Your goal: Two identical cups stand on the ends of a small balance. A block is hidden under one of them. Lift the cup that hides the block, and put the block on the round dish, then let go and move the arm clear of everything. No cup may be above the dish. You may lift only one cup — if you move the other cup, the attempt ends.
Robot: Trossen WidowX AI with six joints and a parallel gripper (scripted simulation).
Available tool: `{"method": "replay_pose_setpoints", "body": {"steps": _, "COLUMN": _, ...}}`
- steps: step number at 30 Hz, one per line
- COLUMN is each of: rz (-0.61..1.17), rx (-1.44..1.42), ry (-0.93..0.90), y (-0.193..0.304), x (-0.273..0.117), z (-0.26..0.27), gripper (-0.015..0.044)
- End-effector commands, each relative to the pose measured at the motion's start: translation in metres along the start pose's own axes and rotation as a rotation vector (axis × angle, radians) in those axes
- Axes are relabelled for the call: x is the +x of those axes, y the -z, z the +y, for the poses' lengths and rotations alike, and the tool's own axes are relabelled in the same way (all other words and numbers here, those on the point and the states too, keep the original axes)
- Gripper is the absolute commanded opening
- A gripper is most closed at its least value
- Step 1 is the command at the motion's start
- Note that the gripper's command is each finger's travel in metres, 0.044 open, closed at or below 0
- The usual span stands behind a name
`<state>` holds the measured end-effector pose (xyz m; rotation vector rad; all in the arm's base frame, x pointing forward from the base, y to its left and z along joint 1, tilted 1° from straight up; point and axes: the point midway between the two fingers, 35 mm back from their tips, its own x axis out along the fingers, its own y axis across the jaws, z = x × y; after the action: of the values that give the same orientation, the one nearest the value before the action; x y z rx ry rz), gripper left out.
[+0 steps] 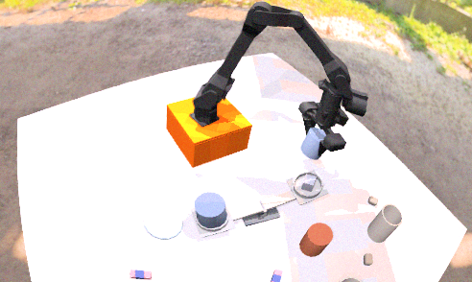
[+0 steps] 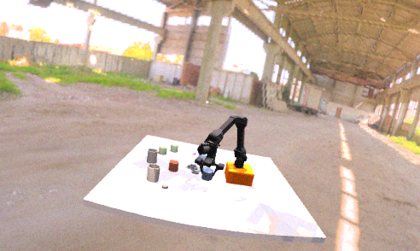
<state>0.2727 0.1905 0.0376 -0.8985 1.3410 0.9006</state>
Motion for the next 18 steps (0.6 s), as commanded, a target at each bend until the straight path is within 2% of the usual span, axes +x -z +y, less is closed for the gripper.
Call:
{"method": "replay_pose_setpoints", "body": {"steps": 1, "rz": -0.005, "rx": 0.002, "ry": 0.004, "y": -0.004, "x": 0.006, "z": 0.012, "gripper": 0.0}}
{"method": "replay_pose_setpoints", "body": {"steps": 18, "rz": -0.005, "rx": 0.002, "ry": 0.004, "y": -0.004, "x": 0.048, "z": 0.014, "gripper": 0.0}}
